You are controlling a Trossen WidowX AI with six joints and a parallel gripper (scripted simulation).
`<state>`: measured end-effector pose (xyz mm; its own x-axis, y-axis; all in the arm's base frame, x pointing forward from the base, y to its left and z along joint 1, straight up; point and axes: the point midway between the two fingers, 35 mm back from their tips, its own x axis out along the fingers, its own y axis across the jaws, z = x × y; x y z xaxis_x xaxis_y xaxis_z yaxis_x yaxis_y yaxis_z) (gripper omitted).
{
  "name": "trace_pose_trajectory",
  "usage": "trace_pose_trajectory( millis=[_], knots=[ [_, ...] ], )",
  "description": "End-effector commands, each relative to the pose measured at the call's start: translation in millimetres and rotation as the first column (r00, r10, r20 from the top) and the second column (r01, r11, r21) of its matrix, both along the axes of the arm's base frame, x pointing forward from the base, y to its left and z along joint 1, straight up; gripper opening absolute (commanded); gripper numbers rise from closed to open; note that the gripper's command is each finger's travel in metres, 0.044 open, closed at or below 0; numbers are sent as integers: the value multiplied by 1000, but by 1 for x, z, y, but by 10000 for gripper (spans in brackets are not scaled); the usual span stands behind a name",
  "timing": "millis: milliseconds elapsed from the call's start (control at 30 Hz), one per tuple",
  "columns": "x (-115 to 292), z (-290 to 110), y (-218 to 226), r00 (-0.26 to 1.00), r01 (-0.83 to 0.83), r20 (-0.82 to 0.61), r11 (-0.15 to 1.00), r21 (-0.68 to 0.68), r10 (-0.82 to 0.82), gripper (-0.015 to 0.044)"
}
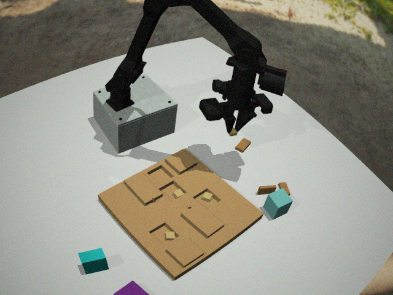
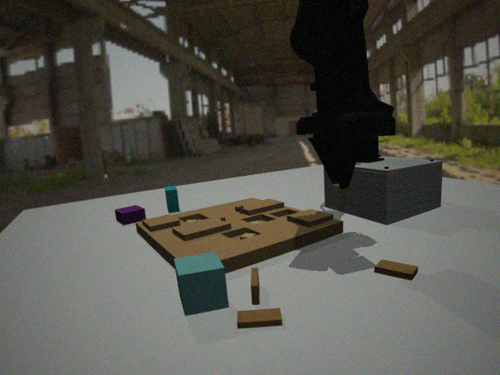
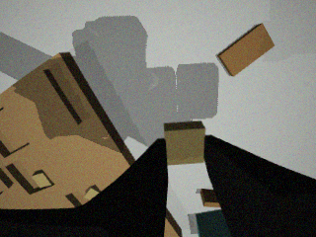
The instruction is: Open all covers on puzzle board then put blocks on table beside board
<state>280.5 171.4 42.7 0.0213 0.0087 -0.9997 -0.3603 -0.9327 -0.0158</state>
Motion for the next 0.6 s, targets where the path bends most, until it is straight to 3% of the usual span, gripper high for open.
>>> trace_pose_trajectory(
  millis=[0,567],
  knots=[
    [1,-7,2,1000,5,-2,1000,0,-5,80],
    [3,-35,4,1000,5,-2,1000,1,-5,80]
  ],
)
